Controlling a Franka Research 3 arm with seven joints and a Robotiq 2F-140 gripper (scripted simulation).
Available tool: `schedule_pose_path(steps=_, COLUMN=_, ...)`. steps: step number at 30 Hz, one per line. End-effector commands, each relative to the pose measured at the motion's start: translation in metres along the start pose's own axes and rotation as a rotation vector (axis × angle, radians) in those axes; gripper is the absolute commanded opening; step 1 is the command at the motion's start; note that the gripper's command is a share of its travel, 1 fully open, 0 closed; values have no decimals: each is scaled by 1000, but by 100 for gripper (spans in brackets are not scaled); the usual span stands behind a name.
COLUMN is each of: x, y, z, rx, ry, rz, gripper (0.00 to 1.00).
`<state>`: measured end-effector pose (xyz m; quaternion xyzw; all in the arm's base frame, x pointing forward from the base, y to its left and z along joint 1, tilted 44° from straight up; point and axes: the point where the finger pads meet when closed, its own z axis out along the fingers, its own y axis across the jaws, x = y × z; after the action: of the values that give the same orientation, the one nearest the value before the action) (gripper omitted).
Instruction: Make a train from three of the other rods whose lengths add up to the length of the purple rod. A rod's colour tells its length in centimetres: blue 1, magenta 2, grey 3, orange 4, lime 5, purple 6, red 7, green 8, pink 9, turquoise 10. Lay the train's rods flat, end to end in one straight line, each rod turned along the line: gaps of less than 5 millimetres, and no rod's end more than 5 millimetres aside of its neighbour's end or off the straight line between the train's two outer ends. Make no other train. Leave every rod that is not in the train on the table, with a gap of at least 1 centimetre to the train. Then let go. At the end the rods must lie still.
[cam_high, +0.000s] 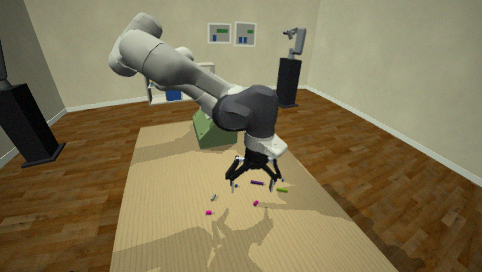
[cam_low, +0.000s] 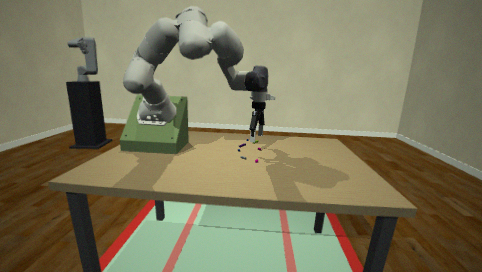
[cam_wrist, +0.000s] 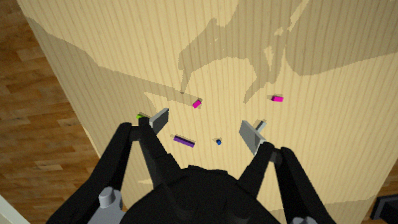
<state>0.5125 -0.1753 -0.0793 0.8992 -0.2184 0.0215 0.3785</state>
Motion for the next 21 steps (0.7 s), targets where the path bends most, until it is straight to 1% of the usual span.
schedule_pose_path(steps=1, x=0, y=0, z=-1, rx=7, ry=9, rz=167, gripper=100)
schedule_pose_path(steps=13, x=1, y=4, z=-1, rx=7, ry=8, rz=361, gripper=100)
schedule_pose_path(steps=15, x=1, y=4, z=-1, rx=7, ry=8, rz=361, gripper=100)
schedule_pose_path(steps=16, x=1, y=5, z=-1, rx=8, ry=8, rz=405, gripper=100)
schedule_pose_path(steps=21, x=2, y=7, z=-1, rx=8, ry=8, rz=485, gripper=100)
